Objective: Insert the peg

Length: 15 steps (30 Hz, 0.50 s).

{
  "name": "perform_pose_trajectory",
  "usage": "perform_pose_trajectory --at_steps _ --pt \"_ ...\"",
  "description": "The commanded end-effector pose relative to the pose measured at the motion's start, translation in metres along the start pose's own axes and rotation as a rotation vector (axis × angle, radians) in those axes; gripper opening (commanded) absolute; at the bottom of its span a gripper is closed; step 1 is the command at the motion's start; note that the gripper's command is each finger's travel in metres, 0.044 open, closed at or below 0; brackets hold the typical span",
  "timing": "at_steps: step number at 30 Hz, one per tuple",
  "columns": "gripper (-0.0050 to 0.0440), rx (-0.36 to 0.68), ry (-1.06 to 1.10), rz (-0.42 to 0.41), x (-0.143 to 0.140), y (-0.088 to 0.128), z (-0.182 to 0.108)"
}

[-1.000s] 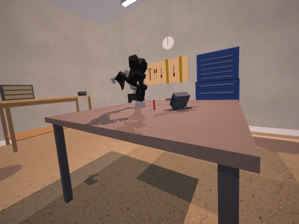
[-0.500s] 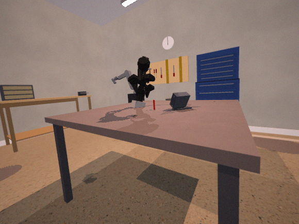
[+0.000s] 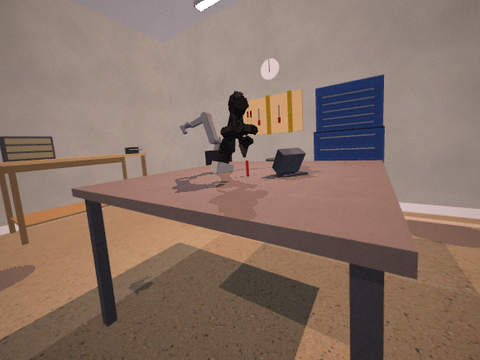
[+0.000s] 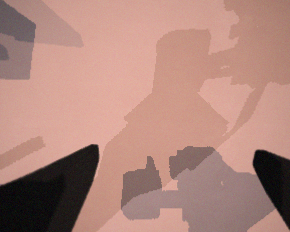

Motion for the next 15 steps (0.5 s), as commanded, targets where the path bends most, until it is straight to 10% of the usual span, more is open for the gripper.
perform_pose_trajectory --at_steps 1,15 --pt "0.0440 0.001 0.070 0.032 0.026 0.021 0.000" --pt "0.0440 0.098 0.250 0.209 0.098 0.040 -0.027"
Point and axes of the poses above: the point midway between the two fingers, 35 mm back from their tips, its own y axis back along the fingers, its own x axis across the jaws, z = x × y, the point moved 4 cm from there along y, back along the fingers, and after that the axes turned 6 degrees about -y, right-handed, at the moved point
